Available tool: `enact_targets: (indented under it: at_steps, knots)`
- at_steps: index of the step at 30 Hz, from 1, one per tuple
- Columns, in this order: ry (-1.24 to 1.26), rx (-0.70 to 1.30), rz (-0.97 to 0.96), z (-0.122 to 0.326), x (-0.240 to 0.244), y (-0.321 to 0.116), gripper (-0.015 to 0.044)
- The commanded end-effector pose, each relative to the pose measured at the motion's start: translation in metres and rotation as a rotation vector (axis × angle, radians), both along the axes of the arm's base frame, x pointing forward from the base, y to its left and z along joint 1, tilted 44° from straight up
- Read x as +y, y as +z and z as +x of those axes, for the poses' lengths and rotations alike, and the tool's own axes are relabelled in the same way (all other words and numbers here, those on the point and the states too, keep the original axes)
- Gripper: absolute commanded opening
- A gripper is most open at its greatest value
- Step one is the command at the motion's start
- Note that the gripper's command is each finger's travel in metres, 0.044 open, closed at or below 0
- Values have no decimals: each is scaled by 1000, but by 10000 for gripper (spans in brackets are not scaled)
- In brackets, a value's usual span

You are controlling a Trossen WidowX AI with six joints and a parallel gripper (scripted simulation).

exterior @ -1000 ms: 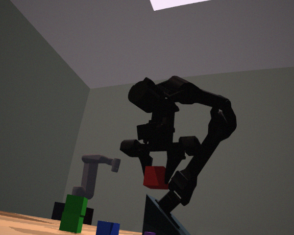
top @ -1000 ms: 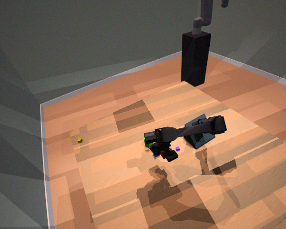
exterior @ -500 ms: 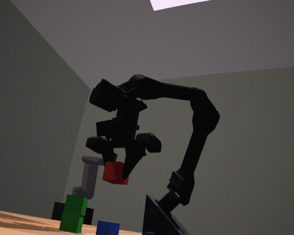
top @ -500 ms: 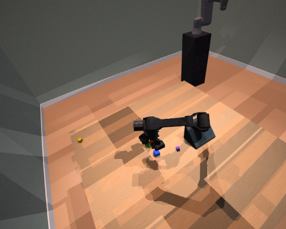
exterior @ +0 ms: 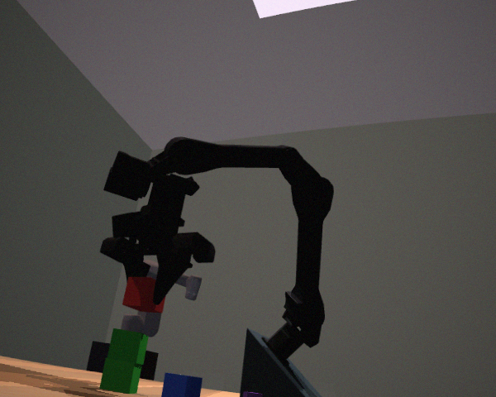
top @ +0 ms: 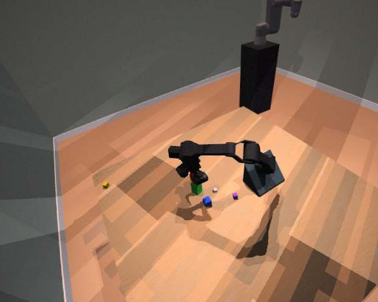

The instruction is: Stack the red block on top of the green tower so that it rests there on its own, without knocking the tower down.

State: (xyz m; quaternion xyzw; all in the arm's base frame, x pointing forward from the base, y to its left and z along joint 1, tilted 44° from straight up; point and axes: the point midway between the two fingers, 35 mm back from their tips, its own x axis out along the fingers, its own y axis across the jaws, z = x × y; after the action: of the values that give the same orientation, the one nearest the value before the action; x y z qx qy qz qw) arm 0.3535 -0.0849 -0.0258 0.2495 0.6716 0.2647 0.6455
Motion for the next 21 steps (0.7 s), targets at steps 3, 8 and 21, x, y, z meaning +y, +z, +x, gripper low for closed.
enact_targets:
  at_steps: [3, 8, 21]
  knots:
    - [11, -3, 5, -3, -11, -13, 0]
    - [11, -3, 5, -4, -8, -16, 0]
    - [11, -3, 6, -5, 12, -36, 0]
